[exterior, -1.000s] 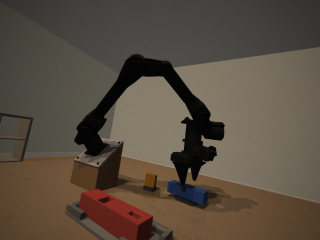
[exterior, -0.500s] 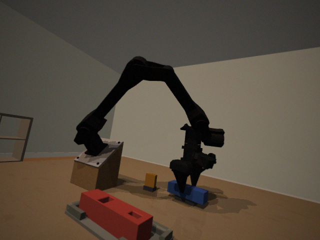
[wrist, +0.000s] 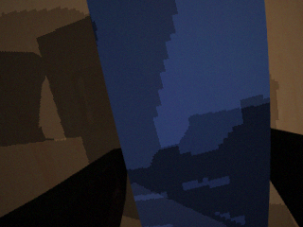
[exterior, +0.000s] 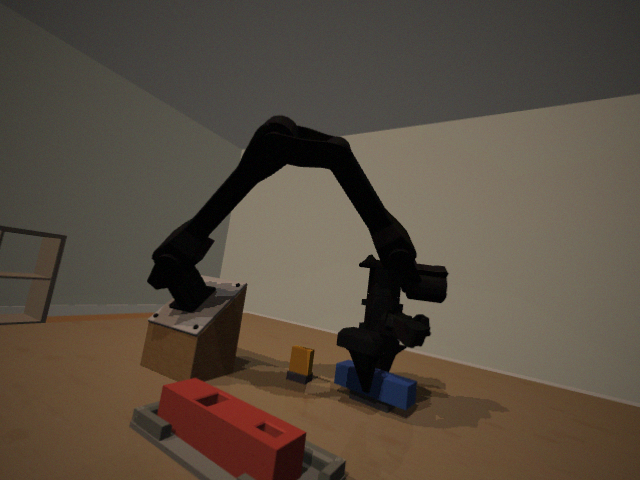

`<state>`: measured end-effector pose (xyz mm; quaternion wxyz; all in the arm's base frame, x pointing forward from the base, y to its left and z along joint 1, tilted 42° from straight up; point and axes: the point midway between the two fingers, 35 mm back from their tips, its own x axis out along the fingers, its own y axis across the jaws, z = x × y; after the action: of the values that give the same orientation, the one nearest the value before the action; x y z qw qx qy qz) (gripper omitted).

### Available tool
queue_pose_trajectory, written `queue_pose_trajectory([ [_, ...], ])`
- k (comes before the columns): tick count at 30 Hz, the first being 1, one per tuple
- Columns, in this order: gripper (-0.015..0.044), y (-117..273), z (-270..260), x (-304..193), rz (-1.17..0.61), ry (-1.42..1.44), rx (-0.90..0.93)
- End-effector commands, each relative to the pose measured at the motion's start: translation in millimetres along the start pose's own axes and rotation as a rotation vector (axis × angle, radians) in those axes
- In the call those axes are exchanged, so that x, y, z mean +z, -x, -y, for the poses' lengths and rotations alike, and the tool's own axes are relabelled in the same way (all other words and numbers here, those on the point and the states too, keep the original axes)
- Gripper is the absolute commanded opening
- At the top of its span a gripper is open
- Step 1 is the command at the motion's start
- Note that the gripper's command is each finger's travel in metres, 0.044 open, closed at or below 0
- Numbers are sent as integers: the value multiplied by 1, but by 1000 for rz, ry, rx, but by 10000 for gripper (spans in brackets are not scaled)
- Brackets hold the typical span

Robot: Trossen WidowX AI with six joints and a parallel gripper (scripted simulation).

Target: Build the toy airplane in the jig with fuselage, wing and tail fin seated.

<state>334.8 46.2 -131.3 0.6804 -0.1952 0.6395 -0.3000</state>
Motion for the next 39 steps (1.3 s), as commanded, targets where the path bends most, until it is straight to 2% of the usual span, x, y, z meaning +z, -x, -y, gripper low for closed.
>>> queue_pose_trajectory([
  [1,197,-1,1,-1,1,8,-4],
  [8,150,-1,1,-1,1,8,-4],
  [14,0,4,0,0,-2,4,-1],
  [39,0,77,-4,4,-6,1,6],
])
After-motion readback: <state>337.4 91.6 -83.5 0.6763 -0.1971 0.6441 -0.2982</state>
